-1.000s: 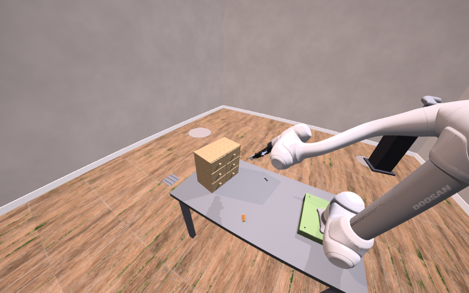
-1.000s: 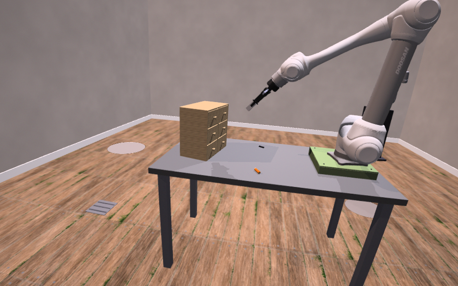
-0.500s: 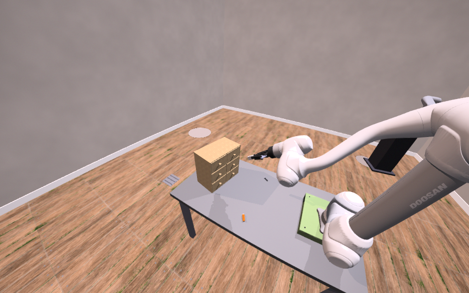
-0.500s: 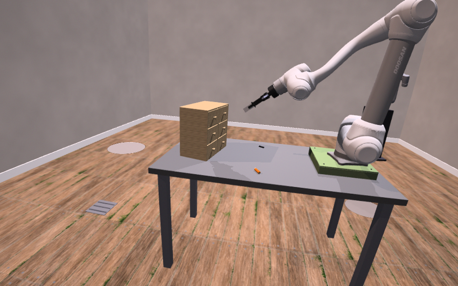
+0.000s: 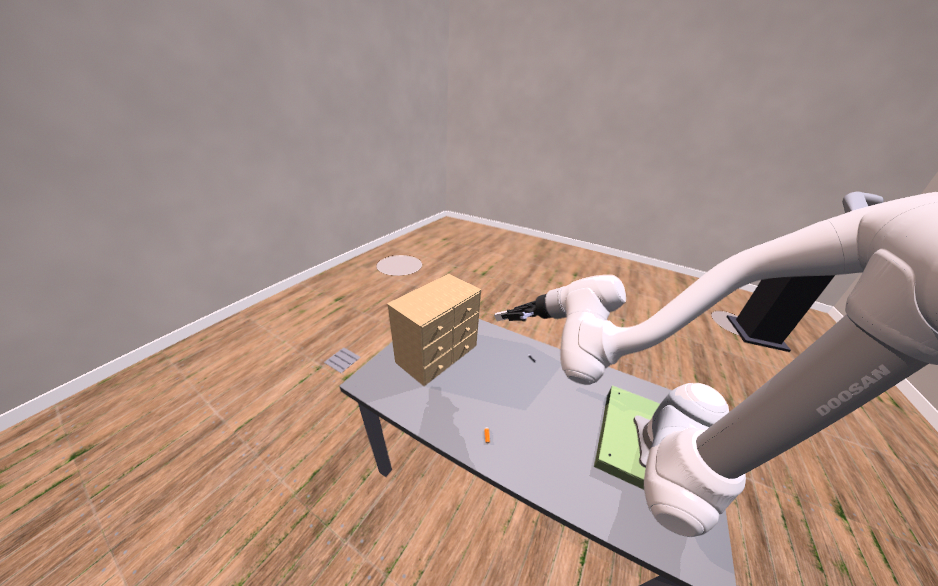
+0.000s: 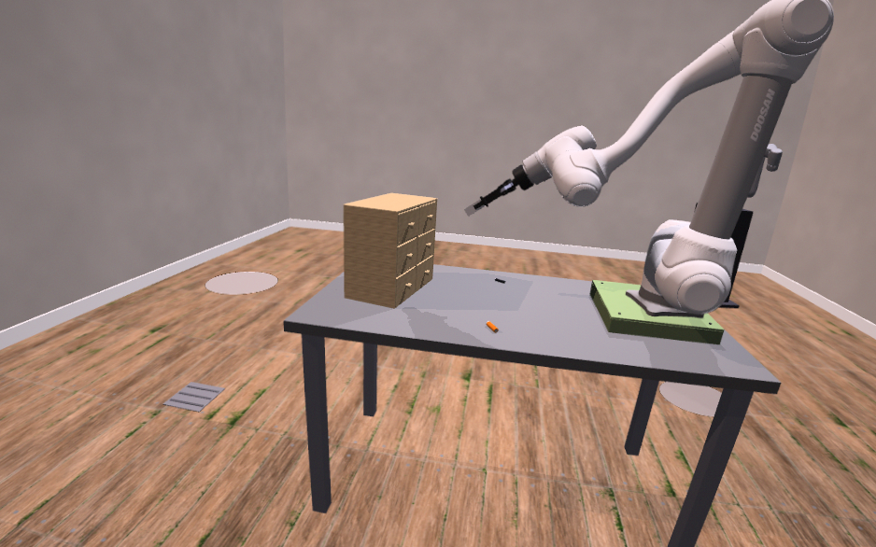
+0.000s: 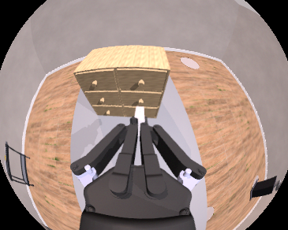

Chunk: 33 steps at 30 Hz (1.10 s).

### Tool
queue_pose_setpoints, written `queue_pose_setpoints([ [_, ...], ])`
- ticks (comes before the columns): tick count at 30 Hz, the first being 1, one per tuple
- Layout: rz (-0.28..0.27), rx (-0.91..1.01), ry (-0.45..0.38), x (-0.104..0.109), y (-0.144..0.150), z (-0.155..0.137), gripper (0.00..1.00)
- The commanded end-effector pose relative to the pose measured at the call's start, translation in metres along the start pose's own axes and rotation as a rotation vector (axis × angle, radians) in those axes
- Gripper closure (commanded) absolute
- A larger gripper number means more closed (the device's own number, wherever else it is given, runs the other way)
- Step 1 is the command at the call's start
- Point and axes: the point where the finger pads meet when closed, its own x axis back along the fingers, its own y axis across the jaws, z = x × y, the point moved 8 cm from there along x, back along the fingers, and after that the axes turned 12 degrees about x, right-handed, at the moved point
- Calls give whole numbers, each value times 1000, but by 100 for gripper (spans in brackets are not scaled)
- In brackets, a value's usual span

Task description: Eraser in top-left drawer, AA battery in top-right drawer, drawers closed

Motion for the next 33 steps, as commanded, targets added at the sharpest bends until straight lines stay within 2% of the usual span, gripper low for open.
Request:
queue_pose_setpoints([
  [1, -40, -1, 17, -1, -3, -2, 100],
  [22, -43, 0, 63, -6, -5, -5, 100],
  [33, -54, 1, 128, -15, -7, -11, 100],
])
